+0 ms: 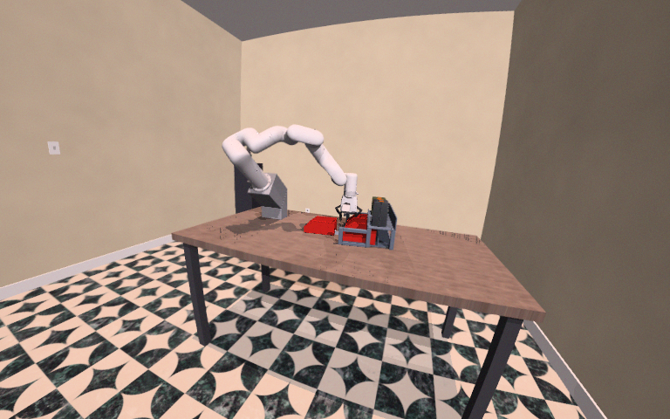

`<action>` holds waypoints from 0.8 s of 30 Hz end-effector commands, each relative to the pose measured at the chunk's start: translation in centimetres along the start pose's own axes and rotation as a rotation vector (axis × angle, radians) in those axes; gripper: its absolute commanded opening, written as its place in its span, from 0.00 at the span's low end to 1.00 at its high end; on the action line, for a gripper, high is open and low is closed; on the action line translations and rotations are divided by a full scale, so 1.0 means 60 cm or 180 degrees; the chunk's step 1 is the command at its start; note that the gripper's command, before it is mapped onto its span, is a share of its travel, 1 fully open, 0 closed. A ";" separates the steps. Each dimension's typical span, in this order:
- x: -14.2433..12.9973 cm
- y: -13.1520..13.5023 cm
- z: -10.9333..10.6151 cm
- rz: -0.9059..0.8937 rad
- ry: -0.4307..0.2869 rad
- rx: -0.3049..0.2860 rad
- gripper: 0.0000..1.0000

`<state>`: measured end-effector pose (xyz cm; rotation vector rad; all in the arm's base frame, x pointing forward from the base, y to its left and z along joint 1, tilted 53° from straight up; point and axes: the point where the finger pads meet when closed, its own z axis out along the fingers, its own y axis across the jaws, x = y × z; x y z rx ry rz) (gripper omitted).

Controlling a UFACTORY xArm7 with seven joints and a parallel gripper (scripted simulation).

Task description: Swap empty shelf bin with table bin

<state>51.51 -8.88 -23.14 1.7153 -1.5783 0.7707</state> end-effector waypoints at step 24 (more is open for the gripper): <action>-0.001 -0.003 -0.004 0.0000 -0.0007 0.0016 0.00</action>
